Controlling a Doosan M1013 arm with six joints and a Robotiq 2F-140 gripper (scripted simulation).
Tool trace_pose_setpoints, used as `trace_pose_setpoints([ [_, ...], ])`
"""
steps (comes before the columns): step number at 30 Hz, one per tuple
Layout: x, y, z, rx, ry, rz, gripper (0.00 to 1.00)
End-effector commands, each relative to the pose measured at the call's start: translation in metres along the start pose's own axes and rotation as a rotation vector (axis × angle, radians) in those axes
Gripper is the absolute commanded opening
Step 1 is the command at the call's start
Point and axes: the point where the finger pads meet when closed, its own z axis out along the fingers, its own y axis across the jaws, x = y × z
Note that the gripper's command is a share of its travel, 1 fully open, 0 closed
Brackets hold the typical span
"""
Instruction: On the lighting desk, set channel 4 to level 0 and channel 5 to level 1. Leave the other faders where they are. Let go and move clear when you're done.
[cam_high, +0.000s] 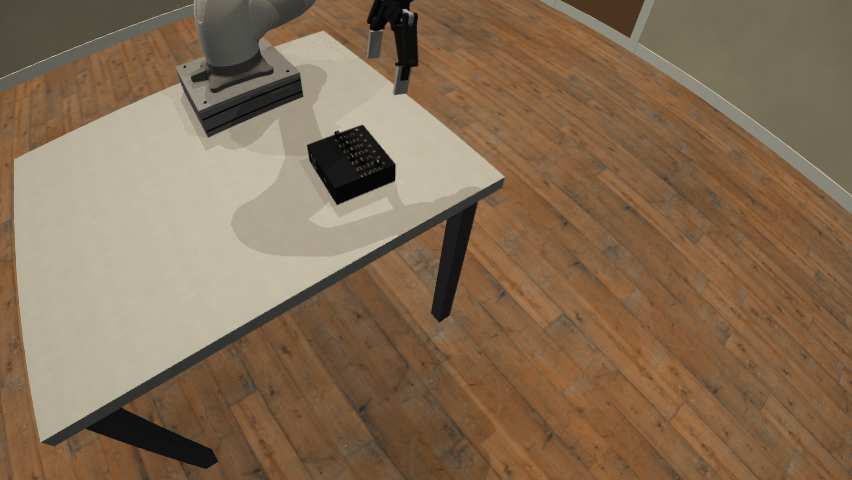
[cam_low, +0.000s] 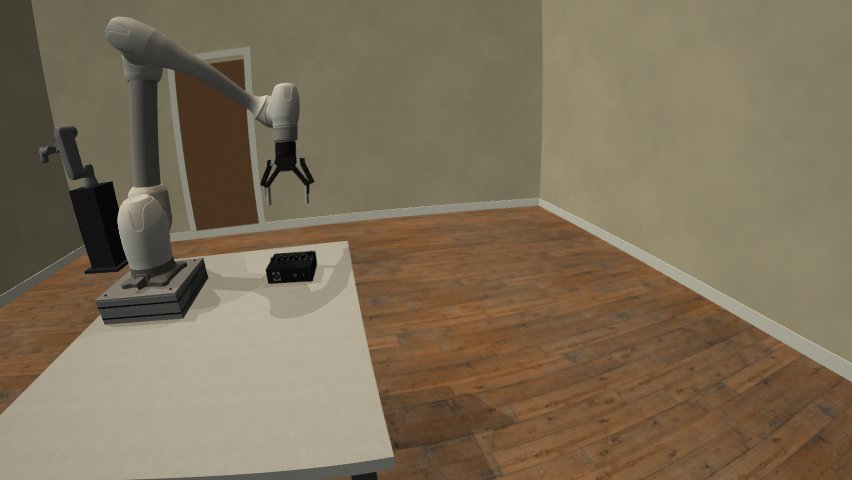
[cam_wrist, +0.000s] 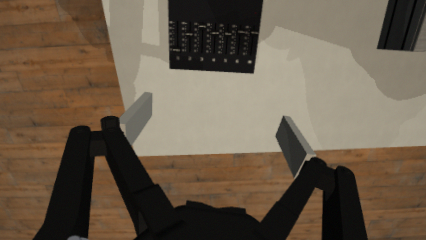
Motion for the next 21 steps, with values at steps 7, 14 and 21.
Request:
trace_pose_setpoints([
  [7, 0.025, -0.007, 0.016, 0.008, -0.028, -0.452, 1.00],
  [14, 0.052, -0.012, 0.032, 0.028, -0.024, -0.735, 1.00],
  [21, 0.075, -0.015, 0.046, 0.054, -0.016, -1.090, 1.00],
])
